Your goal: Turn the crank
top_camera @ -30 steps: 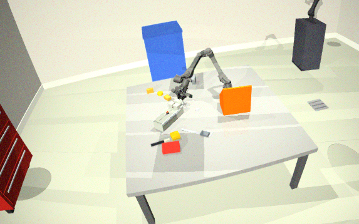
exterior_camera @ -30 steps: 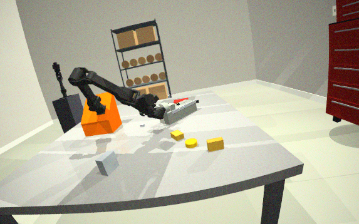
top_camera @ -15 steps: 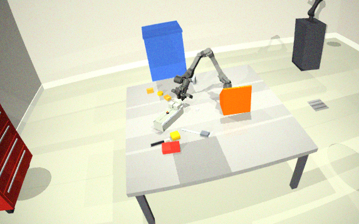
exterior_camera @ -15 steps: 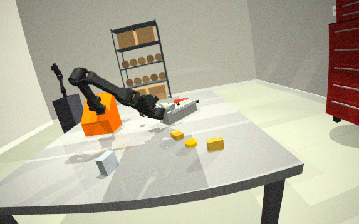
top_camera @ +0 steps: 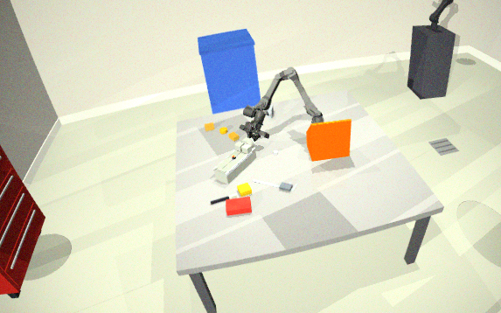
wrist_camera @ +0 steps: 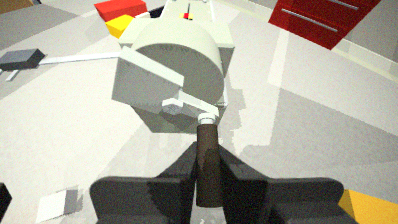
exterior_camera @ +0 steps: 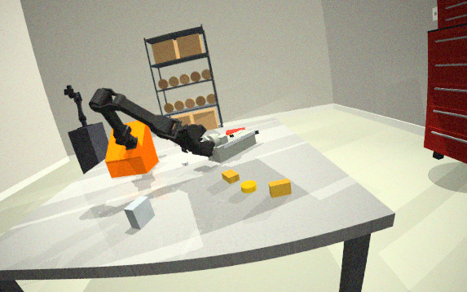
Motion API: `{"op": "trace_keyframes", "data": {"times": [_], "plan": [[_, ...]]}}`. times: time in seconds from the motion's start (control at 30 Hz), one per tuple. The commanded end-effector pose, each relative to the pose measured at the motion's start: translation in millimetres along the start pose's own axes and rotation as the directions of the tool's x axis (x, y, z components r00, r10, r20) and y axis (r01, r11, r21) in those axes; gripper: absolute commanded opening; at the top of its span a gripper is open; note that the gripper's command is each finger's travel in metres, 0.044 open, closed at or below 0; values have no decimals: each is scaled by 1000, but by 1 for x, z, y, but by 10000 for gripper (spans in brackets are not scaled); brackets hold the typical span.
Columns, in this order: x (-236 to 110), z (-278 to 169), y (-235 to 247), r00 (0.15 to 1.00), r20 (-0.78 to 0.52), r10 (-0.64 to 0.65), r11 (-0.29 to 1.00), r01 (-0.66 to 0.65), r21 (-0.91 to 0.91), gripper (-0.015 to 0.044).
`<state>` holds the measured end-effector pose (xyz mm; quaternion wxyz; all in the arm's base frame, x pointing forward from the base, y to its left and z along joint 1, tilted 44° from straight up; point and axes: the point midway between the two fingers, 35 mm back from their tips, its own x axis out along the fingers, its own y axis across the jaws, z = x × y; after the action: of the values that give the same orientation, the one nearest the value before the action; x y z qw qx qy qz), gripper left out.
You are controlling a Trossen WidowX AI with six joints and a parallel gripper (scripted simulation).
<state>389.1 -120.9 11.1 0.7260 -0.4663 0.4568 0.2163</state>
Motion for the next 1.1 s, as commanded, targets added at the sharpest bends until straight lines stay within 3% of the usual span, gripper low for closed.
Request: {"op": "trace_keyframes", "data": {"times": [0.0, 1.07], "plan": [[6, -6, 5, 1000, -13, 13, 1000, -13, 1, 0], [8, -7, 9, 1000, -13, 13, 1000, -13, 1, 0]]}}
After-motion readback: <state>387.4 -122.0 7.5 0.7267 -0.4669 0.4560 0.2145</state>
